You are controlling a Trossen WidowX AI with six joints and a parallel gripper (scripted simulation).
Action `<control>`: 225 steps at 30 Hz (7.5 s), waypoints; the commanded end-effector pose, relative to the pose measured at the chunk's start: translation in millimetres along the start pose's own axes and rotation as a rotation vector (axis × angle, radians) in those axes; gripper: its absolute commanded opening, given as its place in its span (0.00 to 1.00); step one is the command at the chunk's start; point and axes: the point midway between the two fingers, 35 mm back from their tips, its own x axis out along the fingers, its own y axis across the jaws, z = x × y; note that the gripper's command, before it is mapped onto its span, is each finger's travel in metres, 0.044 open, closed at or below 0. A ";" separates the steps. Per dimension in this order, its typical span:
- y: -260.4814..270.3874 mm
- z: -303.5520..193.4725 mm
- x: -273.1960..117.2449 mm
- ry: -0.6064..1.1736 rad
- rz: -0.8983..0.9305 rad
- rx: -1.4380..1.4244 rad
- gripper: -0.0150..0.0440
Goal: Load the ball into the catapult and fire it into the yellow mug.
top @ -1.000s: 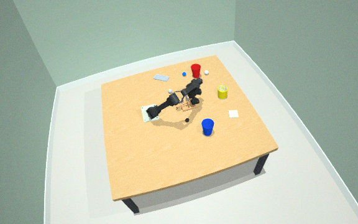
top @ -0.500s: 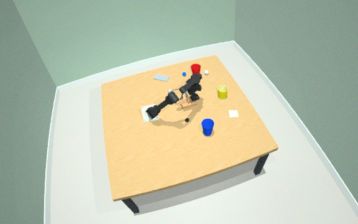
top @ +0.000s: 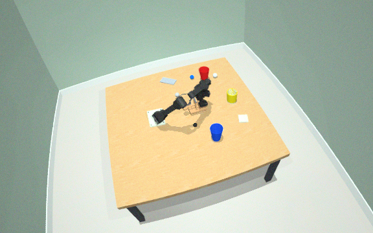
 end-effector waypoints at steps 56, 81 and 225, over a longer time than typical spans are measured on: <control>5.1 -1.2 -120.4 -0.090 0.027 -0.099 1.00; -151.0 -98.7 -6.0 0.001 -0.012 -0.002 0.76; 0.6 -123.5 -15.1 0.347 -0.002 -0.003 0.52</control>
